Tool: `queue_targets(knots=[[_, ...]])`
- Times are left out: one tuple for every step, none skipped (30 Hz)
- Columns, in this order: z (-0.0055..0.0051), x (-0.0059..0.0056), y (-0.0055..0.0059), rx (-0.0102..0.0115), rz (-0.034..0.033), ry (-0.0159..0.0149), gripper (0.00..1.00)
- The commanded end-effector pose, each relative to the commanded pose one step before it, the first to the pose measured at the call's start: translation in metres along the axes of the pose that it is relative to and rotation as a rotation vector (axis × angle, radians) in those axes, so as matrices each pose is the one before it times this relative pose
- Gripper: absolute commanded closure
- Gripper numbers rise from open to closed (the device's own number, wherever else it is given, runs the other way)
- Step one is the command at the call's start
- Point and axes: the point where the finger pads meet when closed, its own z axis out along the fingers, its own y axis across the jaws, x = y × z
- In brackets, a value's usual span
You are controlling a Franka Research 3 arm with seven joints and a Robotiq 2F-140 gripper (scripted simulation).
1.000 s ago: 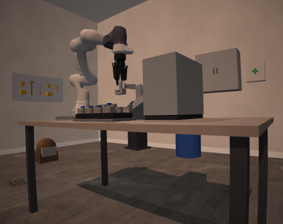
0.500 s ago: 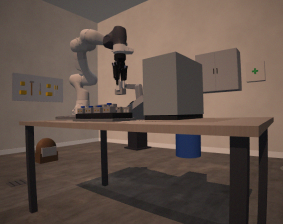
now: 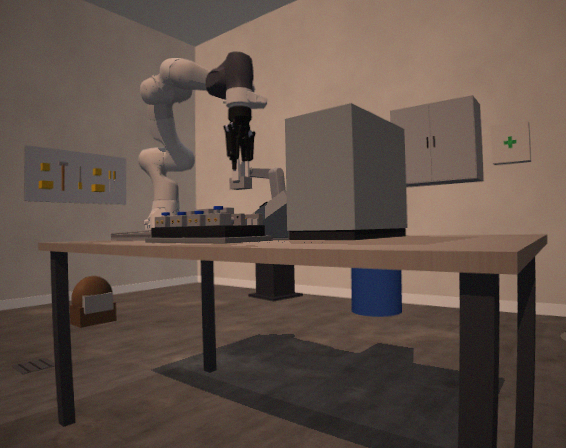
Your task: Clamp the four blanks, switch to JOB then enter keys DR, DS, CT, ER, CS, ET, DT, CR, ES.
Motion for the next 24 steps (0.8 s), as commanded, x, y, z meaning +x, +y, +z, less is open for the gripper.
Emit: queue_targets(knots=[[-0.00221,0.00146,0.00022,-0.00213,0.01713,0.00267,1.00],[0.00001,0.00004,-0.00004,0.00000,0.00283,0.00000,1.00],[0.00001,0.00004,-0.00004,0.00000,0.00273,0.00000,1.00],[0.00001,0.00004,-0.00004,0.00000,0.00258,0.00000,1.00],[0.00001,0.00004,-0.00003,0.00000,0.00239,0.00000,1.00],[0.00001,0.00003,-0.00003,0.00000,0.00216,0.00000,1.00],[0.00001,0.00003,-0.00003,0.00000,0.00190,0.00000,1.00],[0.00000,0.00002,-0.00002,0.00000,0.00162,0.00000,1.00],[0.00000,0.00002,-0.00002,0.00000,0.00133,0.00000,1.00],[0.00000,0.00002,-0.00002,0.00000,0.00104,0.00000,1.00],[0.00000,0.00000,0.00000,0.00000,0.00000,0.00000,1.00],[0.00000,0.00000,0.00000,0.00000,0.00000,0.00000,1.00],[0.00000,0.00001,-0.00001,0.00000,0.00075,0.00000,1.00],[0.00000,0.00001,-0.00001,0.00000,0.00049,0.00000,1.00],[0.00000,0.00000,0.00000,0.00000,0.00027,0.00000,1.00],[0.00000,0.00000,0.00000,0.00000,0.00011,0.00000,1.00],[0.00000,0.00000,0.00000,0.00000,0.00002,0.00000,1.00],[0.00000,0.00000,0.00000,0.00000,0.00000,0.00000,1.00],[0.00000,0.00000,0.00000,0.00000,0.00000,0.00000,1.00],[0.00000,0.00000,0.00000,0.00000,0.00000,0.00000,1.00],[0.00000,0.00000,0.00000,0.00000,0.00000,0.00000,1.00],[0.00000,0.00000,0.00000,0.00000,0.00000,0.00000,1.00],[0.00000,0.00000,0.00000,0.00000,0.00000,0.00000,1.00],[0.00000,0.00000,0.00000,0.00000,0.00000,0.00000,1.00]])
